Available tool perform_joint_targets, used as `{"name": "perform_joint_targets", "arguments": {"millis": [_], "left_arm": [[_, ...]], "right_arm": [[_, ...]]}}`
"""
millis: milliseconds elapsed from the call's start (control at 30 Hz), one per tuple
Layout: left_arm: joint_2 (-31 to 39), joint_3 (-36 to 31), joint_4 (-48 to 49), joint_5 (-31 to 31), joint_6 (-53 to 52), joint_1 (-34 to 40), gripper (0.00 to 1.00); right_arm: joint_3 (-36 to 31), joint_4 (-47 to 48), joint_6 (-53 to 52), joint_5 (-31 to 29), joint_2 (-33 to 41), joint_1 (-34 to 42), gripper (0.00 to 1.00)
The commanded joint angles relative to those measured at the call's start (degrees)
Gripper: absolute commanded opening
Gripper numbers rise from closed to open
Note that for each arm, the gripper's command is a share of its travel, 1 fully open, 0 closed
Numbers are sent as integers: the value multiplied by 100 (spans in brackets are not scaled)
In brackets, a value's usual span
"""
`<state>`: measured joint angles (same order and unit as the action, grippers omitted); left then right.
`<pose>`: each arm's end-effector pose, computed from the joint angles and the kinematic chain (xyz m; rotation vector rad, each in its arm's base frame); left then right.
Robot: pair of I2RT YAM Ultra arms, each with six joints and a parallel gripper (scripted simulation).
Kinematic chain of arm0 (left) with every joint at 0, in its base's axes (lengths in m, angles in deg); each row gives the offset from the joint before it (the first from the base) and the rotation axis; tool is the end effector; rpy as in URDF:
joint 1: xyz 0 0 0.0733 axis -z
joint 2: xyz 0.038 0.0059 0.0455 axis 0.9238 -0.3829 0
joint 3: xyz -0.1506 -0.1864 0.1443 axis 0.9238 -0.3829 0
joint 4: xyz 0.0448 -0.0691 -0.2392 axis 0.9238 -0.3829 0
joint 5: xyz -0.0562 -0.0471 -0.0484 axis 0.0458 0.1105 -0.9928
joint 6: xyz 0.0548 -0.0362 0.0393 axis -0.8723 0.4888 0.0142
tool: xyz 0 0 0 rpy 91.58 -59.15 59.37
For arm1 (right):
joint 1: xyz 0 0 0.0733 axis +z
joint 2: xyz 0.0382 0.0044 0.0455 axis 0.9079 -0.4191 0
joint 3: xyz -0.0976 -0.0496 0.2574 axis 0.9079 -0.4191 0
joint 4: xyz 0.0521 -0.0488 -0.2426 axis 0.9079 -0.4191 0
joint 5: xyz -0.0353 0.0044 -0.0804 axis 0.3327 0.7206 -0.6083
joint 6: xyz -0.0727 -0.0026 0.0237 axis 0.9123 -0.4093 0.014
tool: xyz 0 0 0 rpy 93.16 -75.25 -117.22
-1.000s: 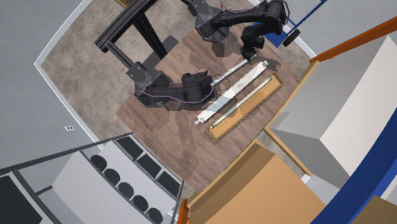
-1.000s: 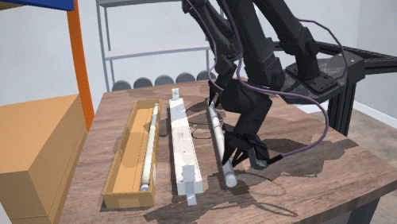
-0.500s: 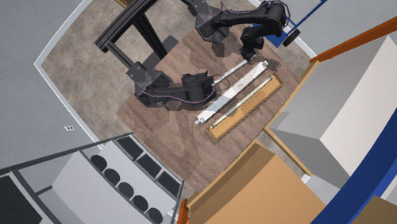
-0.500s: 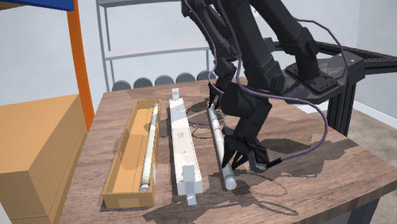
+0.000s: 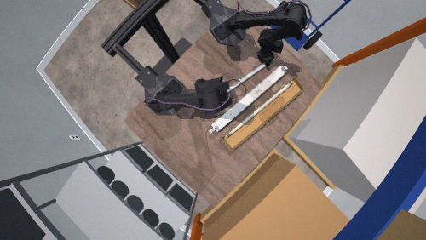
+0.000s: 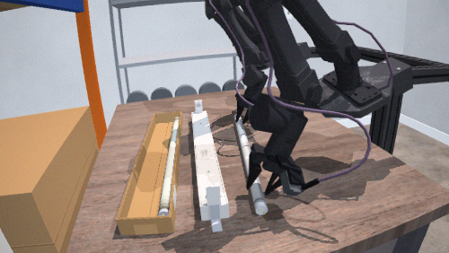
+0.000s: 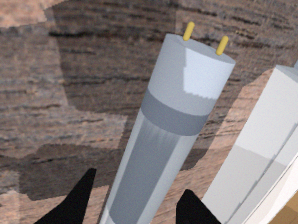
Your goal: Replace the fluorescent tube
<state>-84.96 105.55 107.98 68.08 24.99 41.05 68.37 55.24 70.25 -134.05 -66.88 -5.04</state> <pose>0.2566 0.1097 0.0266 -1.5859 1.8011 -0.6139 0.1608 0.1903 -0.0540 -1.6806 1.8479 -0.9021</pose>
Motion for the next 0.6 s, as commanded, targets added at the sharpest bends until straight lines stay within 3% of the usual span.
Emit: {"name": "perform_joint_targets", "arguments": {"millis": [0,233,267,567], "left_arm": [[-119,49,29,73,-6,49,49],[-119,49,29,73,-6,49,49],[306,-266,-209,-95,-87,-110,49],[1279,-710,-867,-268,-266,-324,49]], "right_arm": [[-138,104,40,-54,162,120,11],[-138,104,40,-54,162,120,11],[-138,104,40,-54,162,120,11],[-138,104,40,-54,162,120,11]]}}
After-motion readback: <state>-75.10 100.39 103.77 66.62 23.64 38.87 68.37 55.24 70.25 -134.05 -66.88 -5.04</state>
